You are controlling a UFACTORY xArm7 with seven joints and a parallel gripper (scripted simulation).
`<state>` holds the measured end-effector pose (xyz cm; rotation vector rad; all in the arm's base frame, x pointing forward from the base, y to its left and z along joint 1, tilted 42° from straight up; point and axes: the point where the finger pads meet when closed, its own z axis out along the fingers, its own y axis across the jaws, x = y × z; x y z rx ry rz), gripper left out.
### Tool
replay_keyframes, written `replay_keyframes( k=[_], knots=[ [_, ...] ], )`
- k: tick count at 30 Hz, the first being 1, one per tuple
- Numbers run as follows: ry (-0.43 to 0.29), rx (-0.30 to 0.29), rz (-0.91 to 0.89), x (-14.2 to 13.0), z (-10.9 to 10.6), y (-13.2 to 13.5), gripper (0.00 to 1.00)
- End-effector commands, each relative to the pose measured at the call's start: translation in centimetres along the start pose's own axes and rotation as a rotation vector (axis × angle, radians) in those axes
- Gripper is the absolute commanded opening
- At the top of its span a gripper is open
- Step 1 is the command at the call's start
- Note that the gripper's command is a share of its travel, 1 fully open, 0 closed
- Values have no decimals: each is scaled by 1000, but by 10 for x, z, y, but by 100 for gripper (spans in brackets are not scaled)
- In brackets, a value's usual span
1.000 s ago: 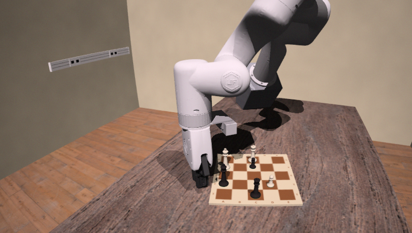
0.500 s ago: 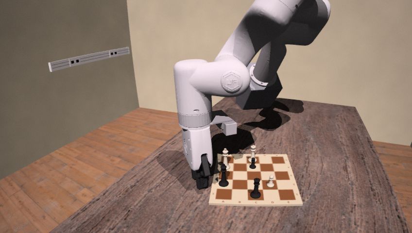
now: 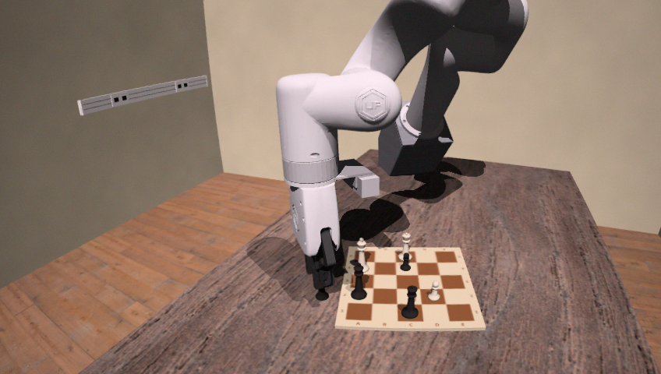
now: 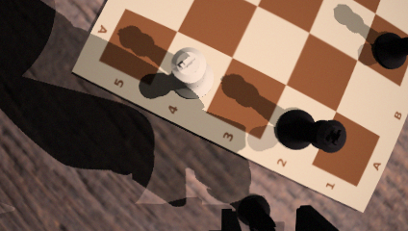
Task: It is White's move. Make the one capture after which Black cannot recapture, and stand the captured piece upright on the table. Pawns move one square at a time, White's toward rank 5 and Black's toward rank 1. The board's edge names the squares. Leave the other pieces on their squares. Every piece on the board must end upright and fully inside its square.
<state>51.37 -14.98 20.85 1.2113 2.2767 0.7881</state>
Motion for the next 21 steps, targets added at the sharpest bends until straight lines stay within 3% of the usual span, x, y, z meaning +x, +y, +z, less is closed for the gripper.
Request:
replay_keyframes(
  k=[1, 7, 15, 16, 21],
  knots=[
    [-4, 3, 2, -1, -33, 0, 39],
    [-4, 3, 2, -1, -57, 1, 39],
    [-4, 3, 2, -1, -63, 1, 39],
    [-4, 3, 2, -1, -63, 1, 100],
    [-4, 3, 2, -1, -63, 1, 100]
  ],
)
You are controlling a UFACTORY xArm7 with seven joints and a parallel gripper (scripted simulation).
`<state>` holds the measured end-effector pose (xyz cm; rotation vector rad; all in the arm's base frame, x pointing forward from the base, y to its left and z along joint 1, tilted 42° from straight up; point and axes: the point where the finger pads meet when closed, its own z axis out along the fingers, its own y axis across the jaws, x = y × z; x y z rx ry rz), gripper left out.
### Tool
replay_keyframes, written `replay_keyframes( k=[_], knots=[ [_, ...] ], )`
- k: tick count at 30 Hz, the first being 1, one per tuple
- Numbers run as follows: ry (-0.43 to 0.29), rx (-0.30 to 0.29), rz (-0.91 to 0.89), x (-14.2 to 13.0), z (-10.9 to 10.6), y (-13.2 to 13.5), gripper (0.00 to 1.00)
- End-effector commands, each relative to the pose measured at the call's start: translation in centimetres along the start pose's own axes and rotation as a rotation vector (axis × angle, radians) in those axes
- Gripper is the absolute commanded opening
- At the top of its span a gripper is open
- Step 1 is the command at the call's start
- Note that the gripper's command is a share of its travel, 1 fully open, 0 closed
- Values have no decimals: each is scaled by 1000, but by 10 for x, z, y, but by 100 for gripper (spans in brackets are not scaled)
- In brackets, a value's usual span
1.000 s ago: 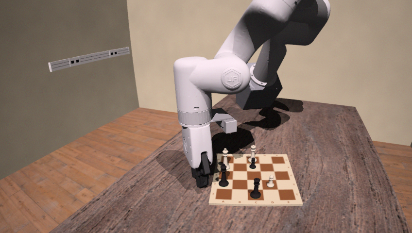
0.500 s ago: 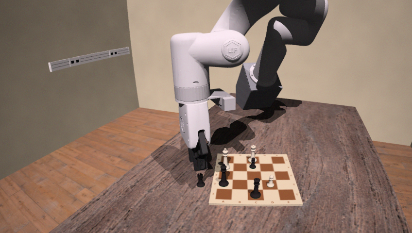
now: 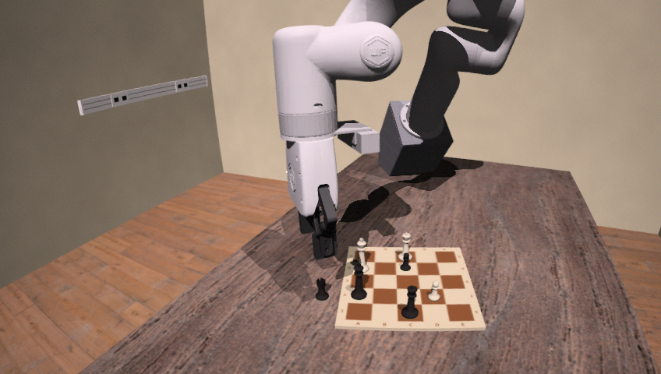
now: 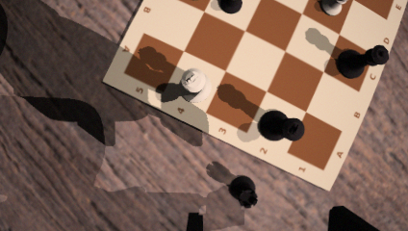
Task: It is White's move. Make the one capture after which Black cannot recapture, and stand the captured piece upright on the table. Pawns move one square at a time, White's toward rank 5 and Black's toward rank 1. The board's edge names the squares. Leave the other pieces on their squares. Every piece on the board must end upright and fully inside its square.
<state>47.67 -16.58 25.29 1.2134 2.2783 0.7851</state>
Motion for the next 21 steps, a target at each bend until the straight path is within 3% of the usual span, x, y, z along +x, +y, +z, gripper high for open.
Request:
replay_keyframes(
  k=[1, 16, 21],
  knots=[
    [-4, 0, 1, -1, -3, 0, 100],
    [-3, 0, -10, 0, -3, 0, 100],
    [10, 0, -216, 32, -9, -5, 100]
  ],
)
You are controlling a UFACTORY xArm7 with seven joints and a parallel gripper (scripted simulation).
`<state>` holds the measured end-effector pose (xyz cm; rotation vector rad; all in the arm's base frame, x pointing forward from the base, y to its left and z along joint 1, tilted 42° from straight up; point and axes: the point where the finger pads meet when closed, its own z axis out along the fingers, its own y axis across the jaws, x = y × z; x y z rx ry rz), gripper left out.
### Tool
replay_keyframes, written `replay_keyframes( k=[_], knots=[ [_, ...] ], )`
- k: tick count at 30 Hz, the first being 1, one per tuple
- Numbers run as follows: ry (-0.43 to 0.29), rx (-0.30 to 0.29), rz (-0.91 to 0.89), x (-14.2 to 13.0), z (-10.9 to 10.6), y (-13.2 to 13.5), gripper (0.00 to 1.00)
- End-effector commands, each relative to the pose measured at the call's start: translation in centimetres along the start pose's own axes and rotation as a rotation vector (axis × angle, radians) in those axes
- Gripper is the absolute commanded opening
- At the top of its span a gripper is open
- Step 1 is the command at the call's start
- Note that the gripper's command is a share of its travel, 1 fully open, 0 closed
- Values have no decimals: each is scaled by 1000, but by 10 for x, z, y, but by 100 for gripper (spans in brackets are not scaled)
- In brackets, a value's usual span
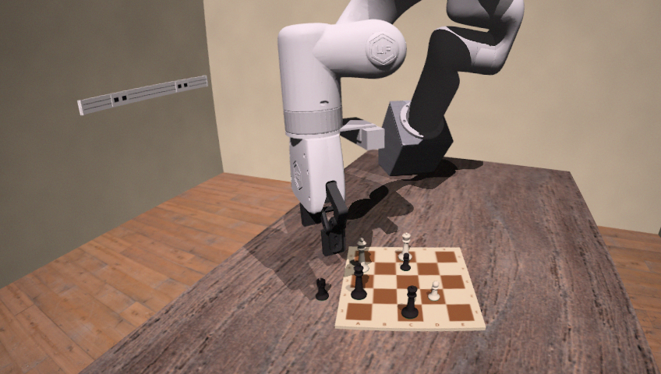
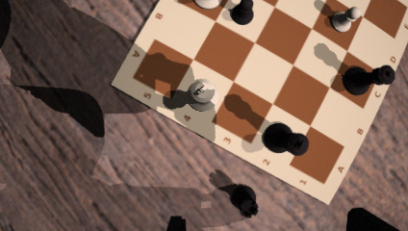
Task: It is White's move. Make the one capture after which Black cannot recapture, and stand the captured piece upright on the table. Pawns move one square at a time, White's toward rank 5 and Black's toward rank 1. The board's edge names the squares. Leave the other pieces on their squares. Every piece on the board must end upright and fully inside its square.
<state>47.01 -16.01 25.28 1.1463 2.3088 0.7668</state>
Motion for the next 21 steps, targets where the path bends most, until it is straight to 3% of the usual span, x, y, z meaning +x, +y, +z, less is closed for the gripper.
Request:
replay_keyframes(
  k=[1, 3, 4, 5, 7, 10, 12, 15, 18, 19, 21],
  knots=[
    [3, -3, -161, 24, -6, -3, 100],
    [10, -3, -334, 56, -11, -7, 100],
    [11, -3, -365, 56, -11, -7, 100],
    [14, -3, -401, 73, -13, -9, 100],
    [14, -4, -483, 73, -13, -9, 100],
    [23, -4, -611, 108, -15, -15, 100],
    [19, -4, -695, 108, -15, -15, 100],
    [26, -3, -823, 137, -16, -21, 100],
    [23, -2, -865, 137, -16, -21, 100],
    [16, -1, -988, 148, -16, -23, 100],
    [18, 2, -1060, 162, -15, -27, 100]
  ],
)
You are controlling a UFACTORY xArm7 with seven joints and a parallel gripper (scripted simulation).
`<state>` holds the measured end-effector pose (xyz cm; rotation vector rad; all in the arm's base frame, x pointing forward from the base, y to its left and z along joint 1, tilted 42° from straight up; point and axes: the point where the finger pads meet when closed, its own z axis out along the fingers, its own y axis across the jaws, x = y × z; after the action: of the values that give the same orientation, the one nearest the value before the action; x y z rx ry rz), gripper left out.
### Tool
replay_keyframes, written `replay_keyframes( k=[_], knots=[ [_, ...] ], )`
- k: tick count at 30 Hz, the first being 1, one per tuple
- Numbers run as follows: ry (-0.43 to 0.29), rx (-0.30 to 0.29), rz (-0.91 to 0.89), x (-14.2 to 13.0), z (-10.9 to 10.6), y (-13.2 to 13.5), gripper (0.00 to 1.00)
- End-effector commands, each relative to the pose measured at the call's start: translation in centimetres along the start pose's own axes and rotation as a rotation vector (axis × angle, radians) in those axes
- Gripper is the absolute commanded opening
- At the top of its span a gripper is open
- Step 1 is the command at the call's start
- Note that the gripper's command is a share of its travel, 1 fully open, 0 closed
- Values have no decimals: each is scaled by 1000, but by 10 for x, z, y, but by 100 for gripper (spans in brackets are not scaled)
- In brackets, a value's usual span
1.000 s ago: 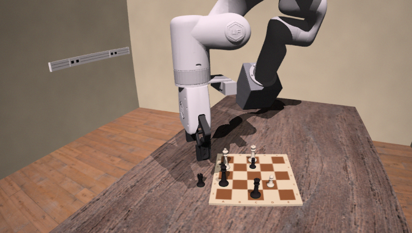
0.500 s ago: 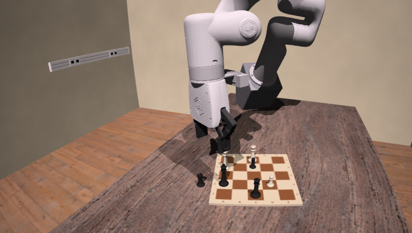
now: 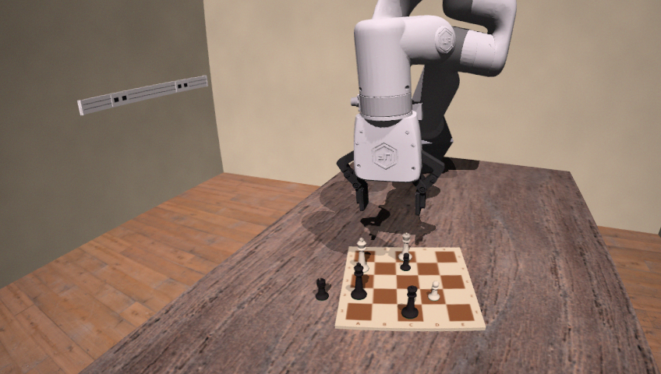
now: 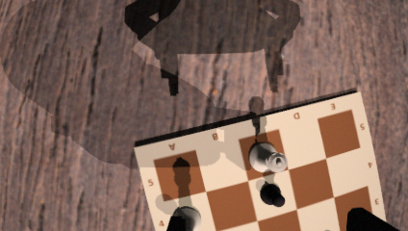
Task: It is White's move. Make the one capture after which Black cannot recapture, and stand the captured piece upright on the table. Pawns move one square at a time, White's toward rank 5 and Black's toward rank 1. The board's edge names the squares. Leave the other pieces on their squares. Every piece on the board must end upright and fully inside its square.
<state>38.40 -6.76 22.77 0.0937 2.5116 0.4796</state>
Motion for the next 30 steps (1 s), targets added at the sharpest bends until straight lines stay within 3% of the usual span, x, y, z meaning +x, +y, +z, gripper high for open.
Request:
replay_keyframes(
  k=[1, 3, 4, 30],
  knots=[
    [-46, 35, -274, 33, -4, 22, 100],
    [-55, 44, -355, 34, -4, 23, 100],
    [-62, 49, -396, 34, -4, 23, 43],
    [-65, 52, -409, 34, -4, 23, 43]
  ],
)
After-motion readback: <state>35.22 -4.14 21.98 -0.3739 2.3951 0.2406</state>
